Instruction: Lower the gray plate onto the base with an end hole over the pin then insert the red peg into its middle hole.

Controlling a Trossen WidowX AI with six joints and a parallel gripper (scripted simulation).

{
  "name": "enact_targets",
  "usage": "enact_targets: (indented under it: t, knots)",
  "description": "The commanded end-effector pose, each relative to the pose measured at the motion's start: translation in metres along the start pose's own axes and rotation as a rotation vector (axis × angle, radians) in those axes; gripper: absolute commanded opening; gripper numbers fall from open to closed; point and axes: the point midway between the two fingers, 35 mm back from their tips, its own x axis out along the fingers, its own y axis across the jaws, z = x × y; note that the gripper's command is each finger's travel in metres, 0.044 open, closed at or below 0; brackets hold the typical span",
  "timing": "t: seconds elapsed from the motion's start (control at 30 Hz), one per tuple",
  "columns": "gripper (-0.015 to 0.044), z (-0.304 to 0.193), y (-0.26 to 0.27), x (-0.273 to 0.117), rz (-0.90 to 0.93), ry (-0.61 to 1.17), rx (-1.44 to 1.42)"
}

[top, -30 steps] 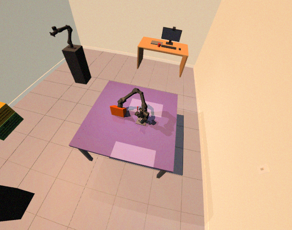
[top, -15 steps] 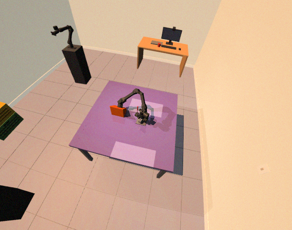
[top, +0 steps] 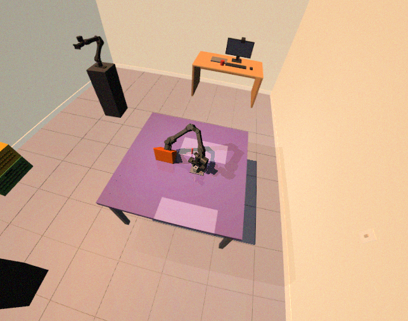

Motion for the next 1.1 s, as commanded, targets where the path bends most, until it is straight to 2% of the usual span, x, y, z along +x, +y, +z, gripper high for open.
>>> enact_targets:
  t: [0.0, 0.4, 0.6, 0.77, 0.83, 1.07]
  knots:
    - [0.0131, -0.001, 0.000, -0.001, -0.001, 0.000, 0.000]
    - [0.0440, -0.001, 0.000, -0.001, -0.001, 0.000, 0.000]
    - [0.0440, -0.001, -0.002, -0.011, -0.002, 0.001, 0.000]
    - [0.0440, -0.002, -0.004, -0.094, -0.005, 0.004, 0.002]
    - [0.0440, -0.002, -0.001, -0.114, -0.005, 0.002, 0.002]
    - [0.0440, -0.002, -0.003, -0.118, -0.004, 0.001, 0.002]
